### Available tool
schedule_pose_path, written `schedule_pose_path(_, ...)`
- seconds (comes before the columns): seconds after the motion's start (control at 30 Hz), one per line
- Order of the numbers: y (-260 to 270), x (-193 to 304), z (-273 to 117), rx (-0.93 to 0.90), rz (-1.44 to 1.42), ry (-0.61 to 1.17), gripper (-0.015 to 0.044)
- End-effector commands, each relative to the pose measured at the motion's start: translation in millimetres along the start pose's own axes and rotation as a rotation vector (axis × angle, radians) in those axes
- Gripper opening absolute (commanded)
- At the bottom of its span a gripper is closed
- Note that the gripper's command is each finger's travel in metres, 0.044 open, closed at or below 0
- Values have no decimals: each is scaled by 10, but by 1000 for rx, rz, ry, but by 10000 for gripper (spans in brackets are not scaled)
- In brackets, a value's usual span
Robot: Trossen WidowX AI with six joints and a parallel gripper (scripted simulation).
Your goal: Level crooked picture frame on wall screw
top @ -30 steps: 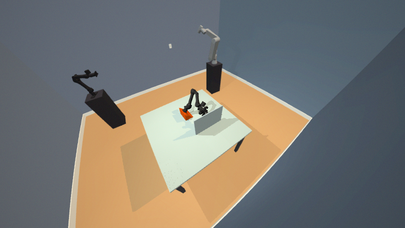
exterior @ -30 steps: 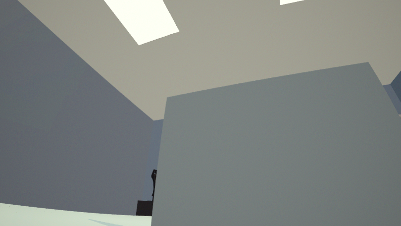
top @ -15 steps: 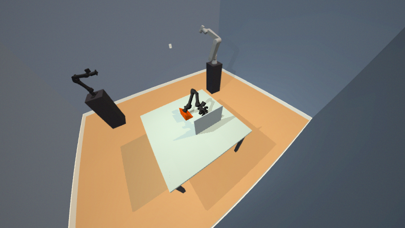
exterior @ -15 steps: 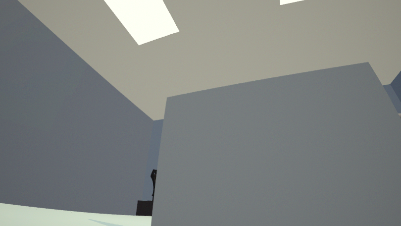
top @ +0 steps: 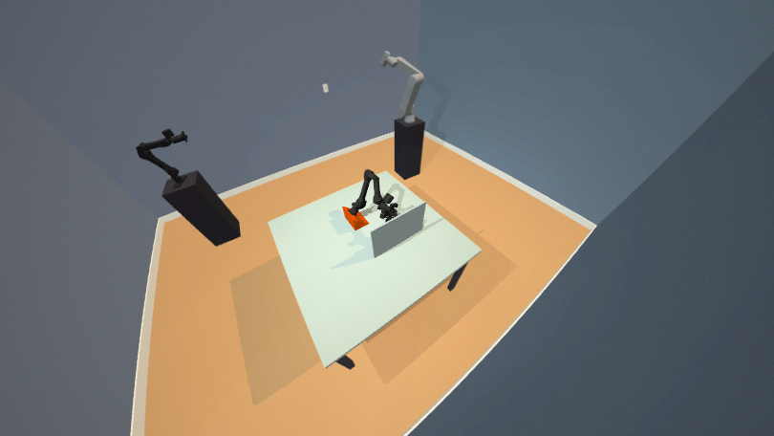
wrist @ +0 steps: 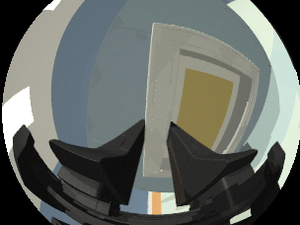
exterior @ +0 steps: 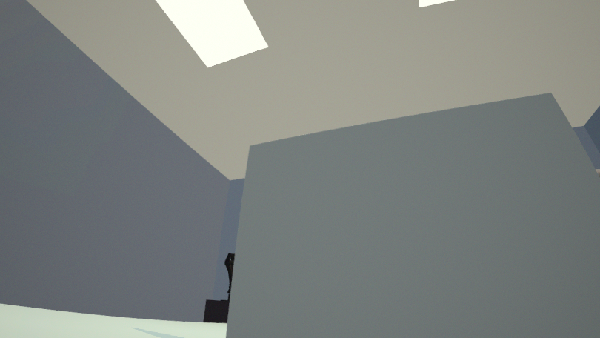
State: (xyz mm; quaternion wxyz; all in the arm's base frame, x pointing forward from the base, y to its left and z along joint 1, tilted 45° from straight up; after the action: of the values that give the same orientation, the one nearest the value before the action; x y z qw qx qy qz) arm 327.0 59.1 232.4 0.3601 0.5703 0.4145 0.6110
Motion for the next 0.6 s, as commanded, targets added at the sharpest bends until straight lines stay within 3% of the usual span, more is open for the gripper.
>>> schedule_pose_path(0.0, 42, 7, 3, -13, 6, 1, 0)
schedule_pose_path(0.57, 27, 5, 3, -13, 6, 1, 0)
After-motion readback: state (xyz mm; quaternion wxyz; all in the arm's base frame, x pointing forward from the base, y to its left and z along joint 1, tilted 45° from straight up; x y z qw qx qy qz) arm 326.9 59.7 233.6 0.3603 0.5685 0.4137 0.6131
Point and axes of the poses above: the point midway between the two fingers, 35 mm back from their tips, its own z axis out along the fingers, its own y axis across the jaws, x = y × z, the point moved 3 cm from there along -z, back along the fingers, and after that the axes turned 5 degrees about -z, right-handed, at the moved point
